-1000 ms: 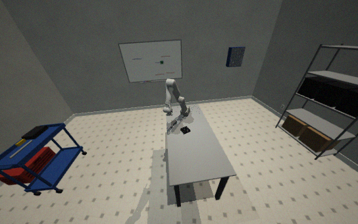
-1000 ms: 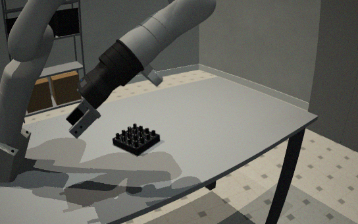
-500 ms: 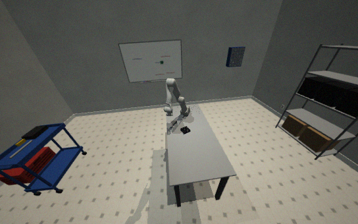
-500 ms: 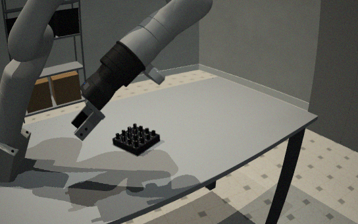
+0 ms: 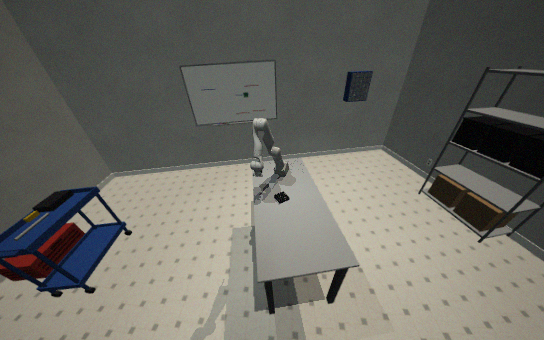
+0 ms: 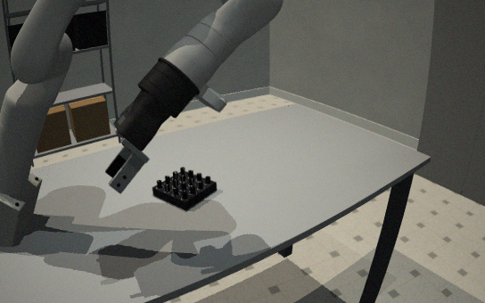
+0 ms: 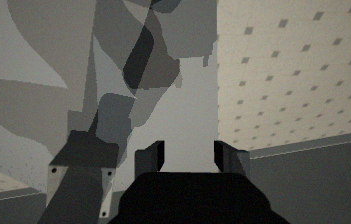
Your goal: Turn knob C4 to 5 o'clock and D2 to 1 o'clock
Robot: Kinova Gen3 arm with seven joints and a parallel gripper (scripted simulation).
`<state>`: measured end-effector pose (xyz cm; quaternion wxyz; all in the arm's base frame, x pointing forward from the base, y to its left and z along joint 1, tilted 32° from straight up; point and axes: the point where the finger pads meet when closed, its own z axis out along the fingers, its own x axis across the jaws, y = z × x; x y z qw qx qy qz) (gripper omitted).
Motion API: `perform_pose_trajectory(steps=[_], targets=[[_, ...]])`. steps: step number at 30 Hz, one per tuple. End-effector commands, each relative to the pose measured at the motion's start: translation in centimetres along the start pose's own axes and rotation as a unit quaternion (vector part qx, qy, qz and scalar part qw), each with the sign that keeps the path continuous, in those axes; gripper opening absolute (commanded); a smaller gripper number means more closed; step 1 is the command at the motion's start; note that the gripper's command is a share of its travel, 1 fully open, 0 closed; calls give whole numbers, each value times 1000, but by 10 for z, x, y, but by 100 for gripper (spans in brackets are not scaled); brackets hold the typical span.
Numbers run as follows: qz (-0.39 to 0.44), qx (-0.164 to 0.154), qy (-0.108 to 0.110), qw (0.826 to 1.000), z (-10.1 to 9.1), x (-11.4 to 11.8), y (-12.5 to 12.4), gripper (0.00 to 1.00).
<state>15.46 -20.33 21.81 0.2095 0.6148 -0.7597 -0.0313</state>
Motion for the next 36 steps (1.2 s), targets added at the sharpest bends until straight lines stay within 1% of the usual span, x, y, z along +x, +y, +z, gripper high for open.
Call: perform_pose_trajectory(steps=[1,3,4,8,9,13,14,20,21,25,26,30,31,36], targets=[[0,2,1,1000,-1,0,0,100],[0,2,1,1000,-1,0,0,100],[11,12,5,1000,-2,-1,-5,100],[11,12,5,1000,-2,-1,-5,100],[22,23,8,999,-4,-2,-9,100],[22,23,8,999,-4,-2,-9,100],[34,34,11,999,-5,-2,-14,100],[34,34,11,999,-5,-2,-14,100],[45,45,14,998,-7,-3,-19,100],[45,45,14,998,-7,-3,-19,100],[56,57,17,997,-9,-4,-24,100],[56,57,17,997,-9,-4,-24,100],[68,68,19,995,-11,-6,-29,100],[68,68,19,995,-11,-6,-29,100]])
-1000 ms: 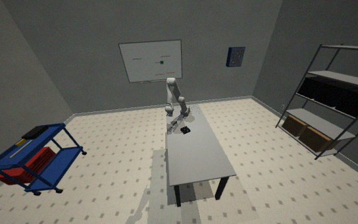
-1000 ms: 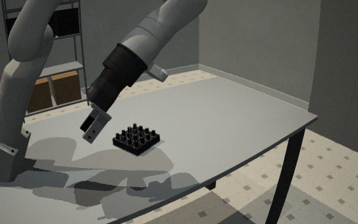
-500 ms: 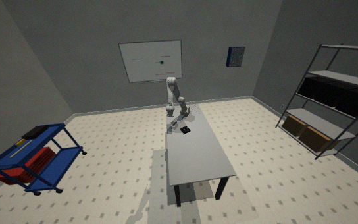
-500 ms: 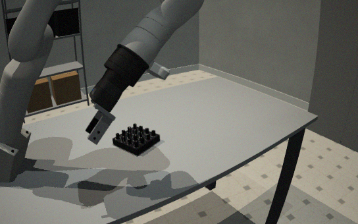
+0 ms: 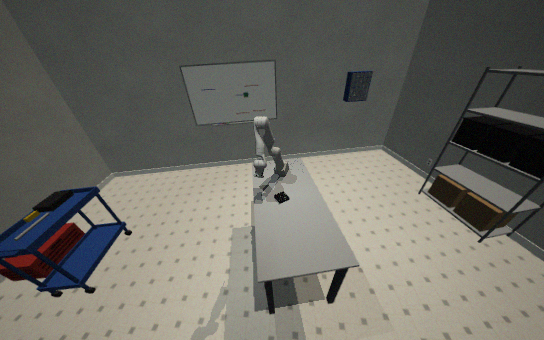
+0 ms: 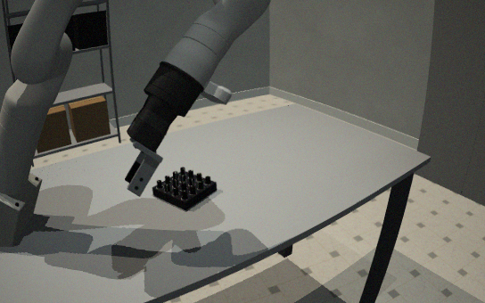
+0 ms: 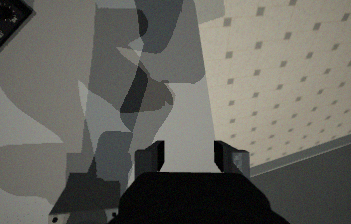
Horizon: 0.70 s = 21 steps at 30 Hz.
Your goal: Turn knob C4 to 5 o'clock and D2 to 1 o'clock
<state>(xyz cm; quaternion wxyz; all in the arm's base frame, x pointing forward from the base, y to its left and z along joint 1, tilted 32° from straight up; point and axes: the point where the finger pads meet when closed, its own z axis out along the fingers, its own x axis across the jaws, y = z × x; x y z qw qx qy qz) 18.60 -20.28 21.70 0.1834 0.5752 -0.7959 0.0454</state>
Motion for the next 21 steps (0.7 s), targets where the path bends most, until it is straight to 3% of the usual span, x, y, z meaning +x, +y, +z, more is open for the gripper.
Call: perform_pose_trajectory(steps=[1,21], targets=[[0,1,0,1000,-1,0,0,100],[46,47,6,998,-8,-8,-19,100]])
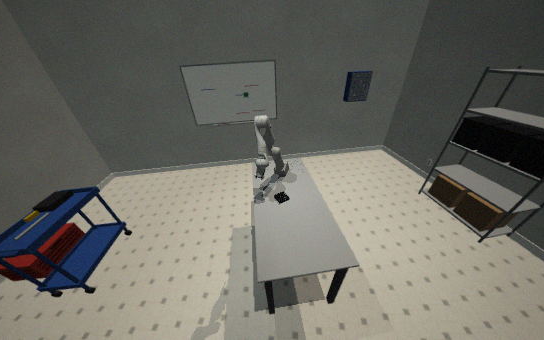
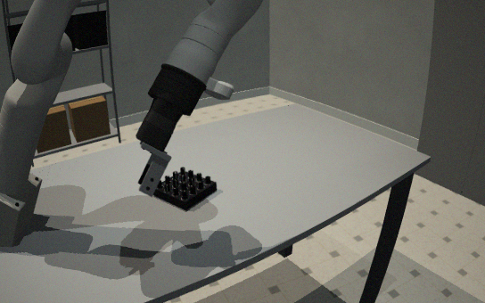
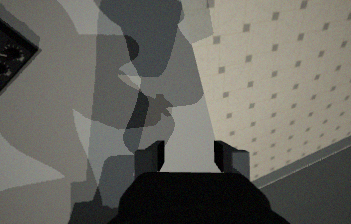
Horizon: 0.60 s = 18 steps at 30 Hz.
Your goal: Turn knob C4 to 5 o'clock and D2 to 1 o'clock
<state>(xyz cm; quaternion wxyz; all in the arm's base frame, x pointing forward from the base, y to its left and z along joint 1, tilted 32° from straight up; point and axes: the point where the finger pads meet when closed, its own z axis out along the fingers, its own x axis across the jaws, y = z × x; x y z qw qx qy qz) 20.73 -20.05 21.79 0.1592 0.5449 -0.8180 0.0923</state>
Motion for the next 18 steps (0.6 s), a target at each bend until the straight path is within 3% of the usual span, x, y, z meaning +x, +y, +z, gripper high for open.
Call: perform_pose_trajectory(steps=[1,18], targets=[[0,3,1,1000,-1,-1,0,100],[34,38,1,999,-6,-10,-14,100]])
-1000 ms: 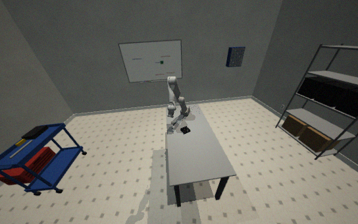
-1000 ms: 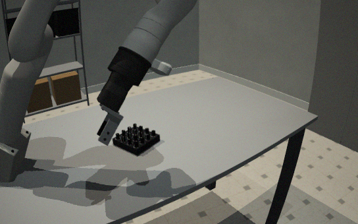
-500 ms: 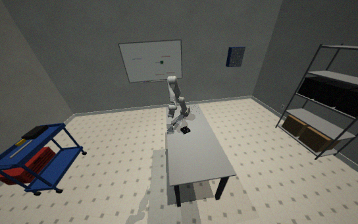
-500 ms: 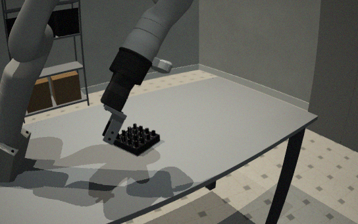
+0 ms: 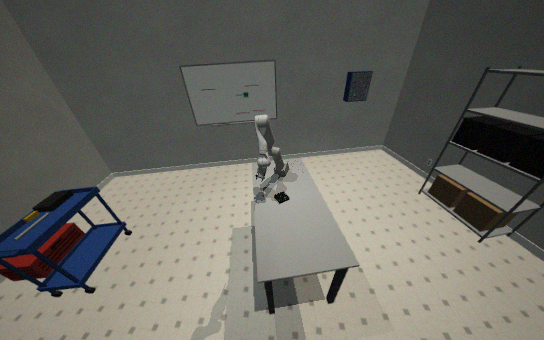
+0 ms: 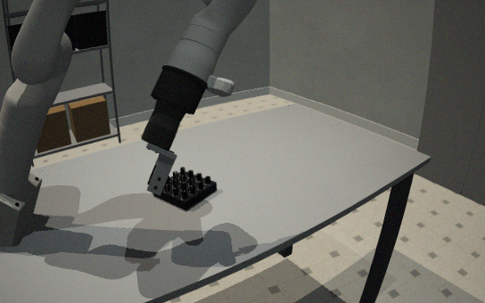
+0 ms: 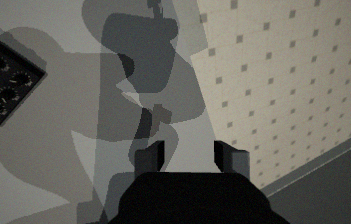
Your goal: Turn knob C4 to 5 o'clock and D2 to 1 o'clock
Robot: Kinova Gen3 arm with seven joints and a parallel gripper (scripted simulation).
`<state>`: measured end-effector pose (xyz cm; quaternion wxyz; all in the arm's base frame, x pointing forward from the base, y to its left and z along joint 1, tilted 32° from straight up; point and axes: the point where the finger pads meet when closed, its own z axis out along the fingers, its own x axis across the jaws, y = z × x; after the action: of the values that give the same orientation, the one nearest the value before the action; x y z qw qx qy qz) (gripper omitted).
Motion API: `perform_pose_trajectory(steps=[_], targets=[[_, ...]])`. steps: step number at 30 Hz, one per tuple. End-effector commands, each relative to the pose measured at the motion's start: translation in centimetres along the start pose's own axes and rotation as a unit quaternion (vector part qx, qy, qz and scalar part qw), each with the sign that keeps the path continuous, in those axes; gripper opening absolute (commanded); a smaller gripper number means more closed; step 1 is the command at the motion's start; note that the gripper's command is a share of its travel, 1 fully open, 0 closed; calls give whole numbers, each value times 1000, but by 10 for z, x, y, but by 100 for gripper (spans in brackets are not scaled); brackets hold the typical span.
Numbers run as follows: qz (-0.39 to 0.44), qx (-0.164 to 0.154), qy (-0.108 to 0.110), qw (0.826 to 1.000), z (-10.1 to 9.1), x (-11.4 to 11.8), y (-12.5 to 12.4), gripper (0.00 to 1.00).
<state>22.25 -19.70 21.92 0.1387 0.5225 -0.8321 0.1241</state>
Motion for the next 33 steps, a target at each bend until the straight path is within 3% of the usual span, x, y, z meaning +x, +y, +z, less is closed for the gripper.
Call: perform_pose_trajectory(steps=[1,33], targets=[[1,5,0,1000,-1,-2,-1,100],[57,61,-7,997,-10,-21,-21,100]])
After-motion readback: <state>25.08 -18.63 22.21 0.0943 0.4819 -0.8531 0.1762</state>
